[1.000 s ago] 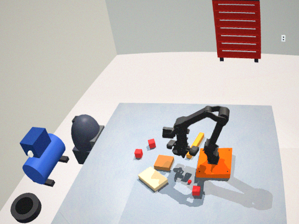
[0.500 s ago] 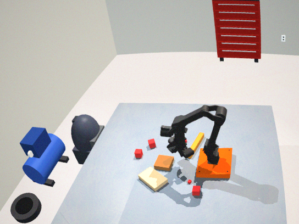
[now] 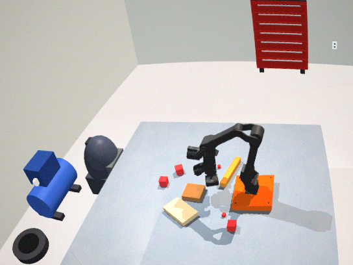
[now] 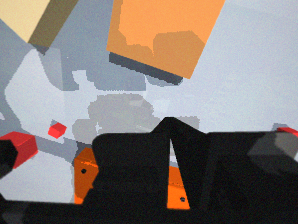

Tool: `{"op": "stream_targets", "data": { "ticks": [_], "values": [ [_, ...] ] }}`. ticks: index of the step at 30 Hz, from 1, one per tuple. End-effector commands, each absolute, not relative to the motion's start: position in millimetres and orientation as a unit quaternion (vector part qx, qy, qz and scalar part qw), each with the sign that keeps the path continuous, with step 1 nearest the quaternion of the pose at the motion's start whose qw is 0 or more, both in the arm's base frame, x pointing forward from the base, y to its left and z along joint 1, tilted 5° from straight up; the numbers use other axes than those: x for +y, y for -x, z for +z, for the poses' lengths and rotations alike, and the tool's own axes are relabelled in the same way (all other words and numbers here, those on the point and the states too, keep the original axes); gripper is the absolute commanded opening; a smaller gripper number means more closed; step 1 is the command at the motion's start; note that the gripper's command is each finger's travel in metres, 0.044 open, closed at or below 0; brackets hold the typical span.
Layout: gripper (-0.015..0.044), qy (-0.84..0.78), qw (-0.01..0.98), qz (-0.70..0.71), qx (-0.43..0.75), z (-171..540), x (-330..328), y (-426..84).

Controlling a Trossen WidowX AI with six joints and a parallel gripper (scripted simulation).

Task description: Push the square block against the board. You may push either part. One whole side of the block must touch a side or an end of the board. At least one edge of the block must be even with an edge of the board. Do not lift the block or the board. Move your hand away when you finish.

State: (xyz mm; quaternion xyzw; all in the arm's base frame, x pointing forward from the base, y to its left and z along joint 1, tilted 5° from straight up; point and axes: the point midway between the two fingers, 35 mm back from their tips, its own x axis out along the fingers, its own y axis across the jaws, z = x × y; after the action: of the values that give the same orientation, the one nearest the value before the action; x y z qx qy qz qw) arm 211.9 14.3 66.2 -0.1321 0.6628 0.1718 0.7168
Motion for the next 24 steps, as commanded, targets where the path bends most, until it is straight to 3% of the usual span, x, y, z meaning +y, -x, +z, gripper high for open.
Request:
{"op": "stream_targets", "data": {
  "ticks": [1,24],
  "values": [
    [0.0000,0.077,0.727,0.123,0.671,68,12,-219],
    [0.0000,-0.211,0.700,-0.149,0.666,70,-2,-243]
  ]
}}
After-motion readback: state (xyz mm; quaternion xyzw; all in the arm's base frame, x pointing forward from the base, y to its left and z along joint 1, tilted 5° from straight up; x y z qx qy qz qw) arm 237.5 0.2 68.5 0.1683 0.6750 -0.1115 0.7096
